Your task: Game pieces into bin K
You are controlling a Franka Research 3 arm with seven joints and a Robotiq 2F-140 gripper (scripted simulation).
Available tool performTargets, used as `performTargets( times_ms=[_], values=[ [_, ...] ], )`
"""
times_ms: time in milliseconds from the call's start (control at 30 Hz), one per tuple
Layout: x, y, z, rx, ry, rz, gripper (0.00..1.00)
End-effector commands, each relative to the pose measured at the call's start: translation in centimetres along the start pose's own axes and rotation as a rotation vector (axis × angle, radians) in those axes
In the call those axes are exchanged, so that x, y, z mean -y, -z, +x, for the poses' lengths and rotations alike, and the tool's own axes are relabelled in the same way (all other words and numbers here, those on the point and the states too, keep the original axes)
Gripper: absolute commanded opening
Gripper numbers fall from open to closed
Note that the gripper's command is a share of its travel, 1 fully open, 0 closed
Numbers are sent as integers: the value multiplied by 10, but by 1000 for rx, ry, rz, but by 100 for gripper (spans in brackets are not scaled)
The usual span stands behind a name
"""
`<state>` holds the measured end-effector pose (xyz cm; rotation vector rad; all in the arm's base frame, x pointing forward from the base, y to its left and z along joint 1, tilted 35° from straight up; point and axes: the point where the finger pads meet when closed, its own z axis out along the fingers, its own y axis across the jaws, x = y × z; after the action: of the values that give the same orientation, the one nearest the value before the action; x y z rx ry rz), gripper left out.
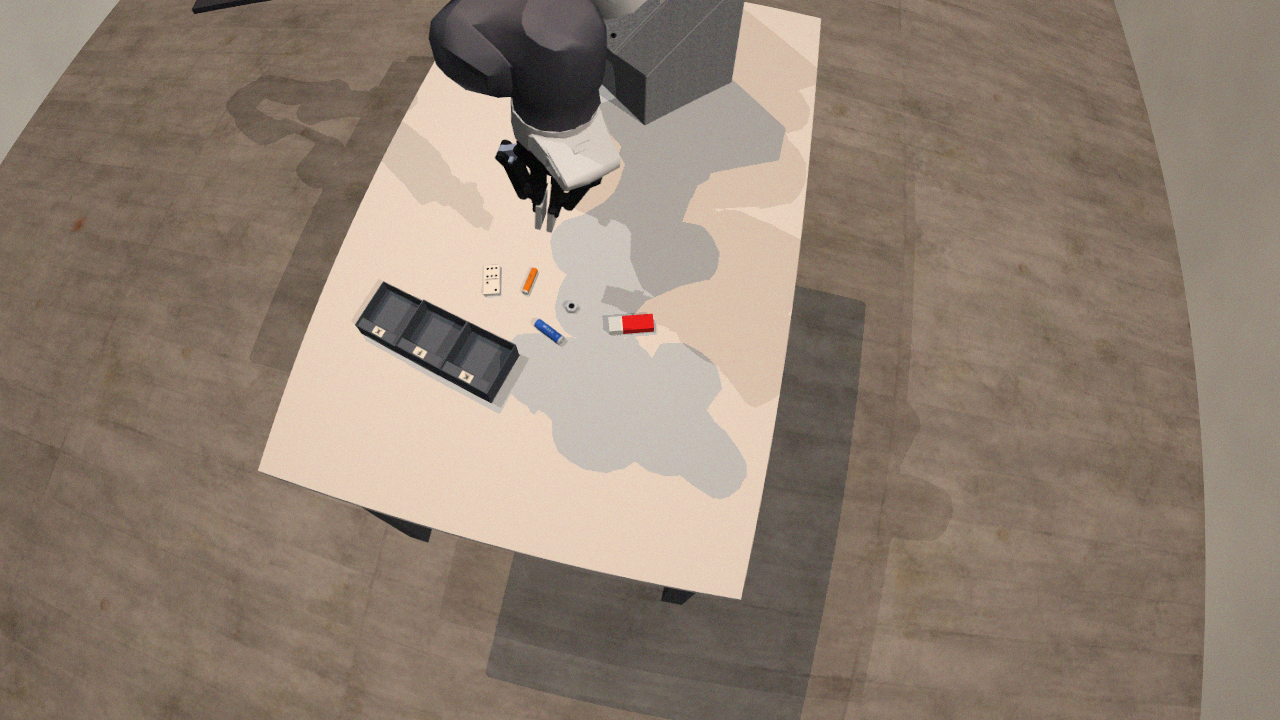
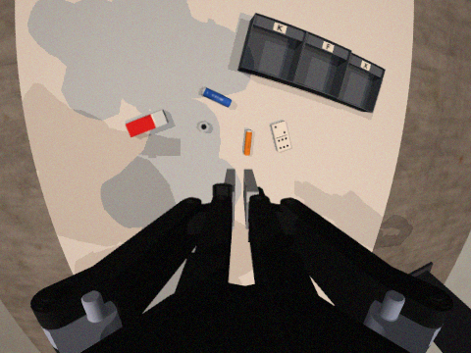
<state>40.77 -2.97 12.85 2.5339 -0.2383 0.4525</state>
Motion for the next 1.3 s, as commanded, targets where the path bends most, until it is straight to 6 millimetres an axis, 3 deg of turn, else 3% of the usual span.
performTargets(
  times_ms=[0,167,933,1067,1267],
  values=[
    [8,3,15,-50,36,102,5],
    [-5,7,35,-91,15,143,5],
    [-6,7,36,-91,15,143,5],
    [-32,-10,47,-76,-184,152,5],
    [-72,-36,63,-72,-238,154,5]
  ],
)
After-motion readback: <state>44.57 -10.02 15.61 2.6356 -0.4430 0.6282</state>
